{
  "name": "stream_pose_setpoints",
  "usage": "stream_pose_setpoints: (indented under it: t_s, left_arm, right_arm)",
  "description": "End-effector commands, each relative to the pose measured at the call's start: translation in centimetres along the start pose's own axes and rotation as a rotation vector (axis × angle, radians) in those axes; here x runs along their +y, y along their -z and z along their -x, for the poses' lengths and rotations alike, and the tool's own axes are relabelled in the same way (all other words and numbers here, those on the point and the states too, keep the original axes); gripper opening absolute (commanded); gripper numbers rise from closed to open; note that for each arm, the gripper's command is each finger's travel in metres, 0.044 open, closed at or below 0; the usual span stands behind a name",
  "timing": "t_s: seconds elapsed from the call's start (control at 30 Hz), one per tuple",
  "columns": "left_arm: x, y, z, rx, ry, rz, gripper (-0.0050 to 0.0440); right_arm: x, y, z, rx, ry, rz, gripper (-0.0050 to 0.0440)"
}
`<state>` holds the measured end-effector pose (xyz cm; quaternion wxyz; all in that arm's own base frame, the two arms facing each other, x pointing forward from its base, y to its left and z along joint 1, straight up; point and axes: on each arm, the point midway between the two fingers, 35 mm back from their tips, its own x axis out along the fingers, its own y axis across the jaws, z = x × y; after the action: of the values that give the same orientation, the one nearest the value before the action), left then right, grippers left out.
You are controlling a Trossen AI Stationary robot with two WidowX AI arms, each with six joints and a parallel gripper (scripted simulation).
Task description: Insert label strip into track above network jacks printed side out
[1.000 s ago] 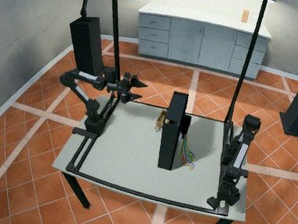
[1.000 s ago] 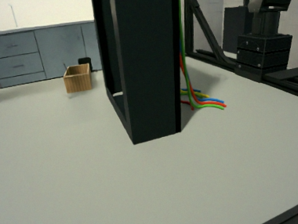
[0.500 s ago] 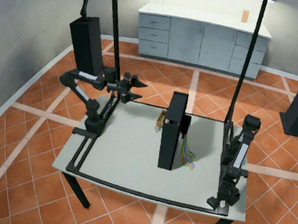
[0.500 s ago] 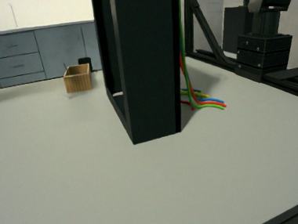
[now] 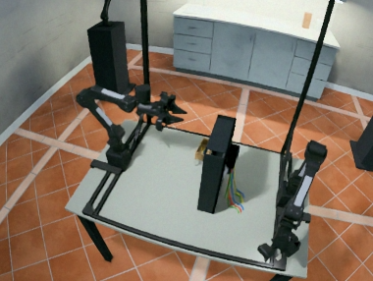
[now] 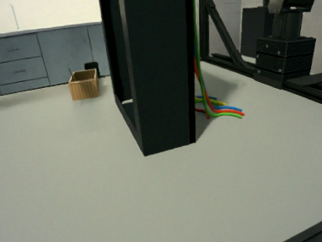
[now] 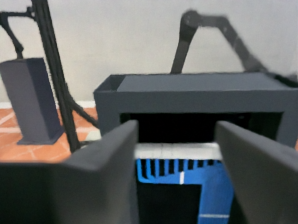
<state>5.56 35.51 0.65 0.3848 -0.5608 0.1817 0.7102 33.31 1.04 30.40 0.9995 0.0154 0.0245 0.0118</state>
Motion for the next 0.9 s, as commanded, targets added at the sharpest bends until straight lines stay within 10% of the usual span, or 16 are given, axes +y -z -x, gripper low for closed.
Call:
stream_pose_setpoints:
  t_s: [0.0,0.13,0.43,0.87]
  left_arm:
    - [-1.9,0.1,3.1,0.014,0.127,-0.063,0.0440]
    - [-3.0,0.3,5.0,0.027,0.210,-0.109,0.0440]
    - [-7.1,2.2,18.2,0.020,0.717,-0.414,0.0440]
    - [-4.5,7.9,35.1,-0.151,1.309,-0.878,0.0440]
  right_arm:
    - [1.3,0.0,-1.8,0.064,-0.027,-0.031,0.0104]
    - [2.3,0.9,-2.9,0.127,-0.044,-0.050,0.0100]
    - [8.8,7.5,-8.2,0.503,-0.095,-0.142,0.0100]
    - [16.5,17.2,-10.1,0.919,-0.044,-0.173,0.0100]
